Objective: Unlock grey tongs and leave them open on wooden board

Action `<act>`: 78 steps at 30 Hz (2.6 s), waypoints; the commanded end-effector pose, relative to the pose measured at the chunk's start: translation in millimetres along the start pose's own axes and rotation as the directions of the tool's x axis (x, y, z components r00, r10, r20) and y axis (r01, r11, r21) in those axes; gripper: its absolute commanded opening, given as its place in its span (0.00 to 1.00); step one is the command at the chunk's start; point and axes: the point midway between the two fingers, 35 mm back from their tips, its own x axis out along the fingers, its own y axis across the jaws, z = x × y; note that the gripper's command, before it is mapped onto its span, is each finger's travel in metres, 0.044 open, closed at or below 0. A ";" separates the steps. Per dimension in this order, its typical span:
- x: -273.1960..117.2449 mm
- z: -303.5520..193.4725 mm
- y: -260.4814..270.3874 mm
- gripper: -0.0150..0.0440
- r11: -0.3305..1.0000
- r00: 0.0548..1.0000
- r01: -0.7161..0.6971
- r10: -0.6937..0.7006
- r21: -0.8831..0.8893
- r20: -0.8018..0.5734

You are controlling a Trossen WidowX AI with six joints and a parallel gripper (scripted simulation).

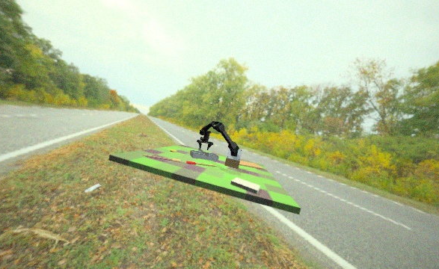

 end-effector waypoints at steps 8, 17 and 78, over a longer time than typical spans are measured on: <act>-1.4 -6.6 -4.2 1.00 1.000 1.000 -0.006 0.006 0.012 0.000; 11.5 -5.6 -3.6 1.00 1.000 1.000 -0.006 0.006 0.013 0.001; 65.1 -6.6 -0.9 0.33 1.000 1.000 -0.008 0.008 -0.001 0.003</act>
